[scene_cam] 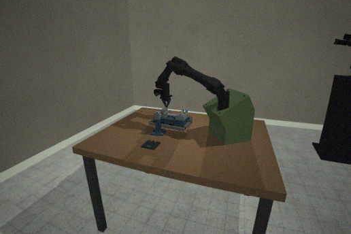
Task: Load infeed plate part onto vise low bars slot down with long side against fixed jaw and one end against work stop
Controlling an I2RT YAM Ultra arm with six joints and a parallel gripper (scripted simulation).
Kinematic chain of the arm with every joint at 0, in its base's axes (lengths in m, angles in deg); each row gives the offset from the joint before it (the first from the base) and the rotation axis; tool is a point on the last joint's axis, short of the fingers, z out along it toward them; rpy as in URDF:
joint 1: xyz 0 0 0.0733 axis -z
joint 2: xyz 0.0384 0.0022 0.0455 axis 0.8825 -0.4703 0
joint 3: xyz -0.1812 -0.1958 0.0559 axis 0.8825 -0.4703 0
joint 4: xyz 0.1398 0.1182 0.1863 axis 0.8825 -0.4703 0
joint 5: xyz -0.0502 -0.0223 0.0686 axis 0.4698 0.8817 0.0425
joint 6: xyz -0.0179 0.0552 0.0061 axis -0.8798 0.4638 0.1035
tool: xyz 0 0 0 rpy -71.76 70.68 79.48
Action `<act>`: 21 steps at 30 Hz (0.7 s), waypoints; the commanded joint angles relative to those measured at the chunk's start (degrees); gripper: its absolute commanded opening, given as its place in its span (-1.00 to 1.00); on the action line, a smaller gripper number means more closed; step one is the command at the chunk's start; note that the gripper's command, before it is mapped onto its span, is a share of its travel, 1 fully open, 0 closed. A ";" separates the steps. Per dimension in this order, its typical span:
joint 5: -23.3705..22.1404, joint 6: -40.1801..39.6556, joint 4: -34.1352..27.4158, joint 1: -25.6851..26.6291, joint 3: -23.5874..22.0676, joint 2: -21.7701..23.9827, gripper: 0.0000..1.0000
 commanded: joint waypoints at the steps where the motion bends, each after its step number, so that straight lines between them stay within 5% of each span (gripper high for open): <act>1: 0.09 0.31 -0.35 1.00 2.35 0.66 -1.00; 21: 0.21 0.55 1.28 0.66 2.25 0.15 -1.00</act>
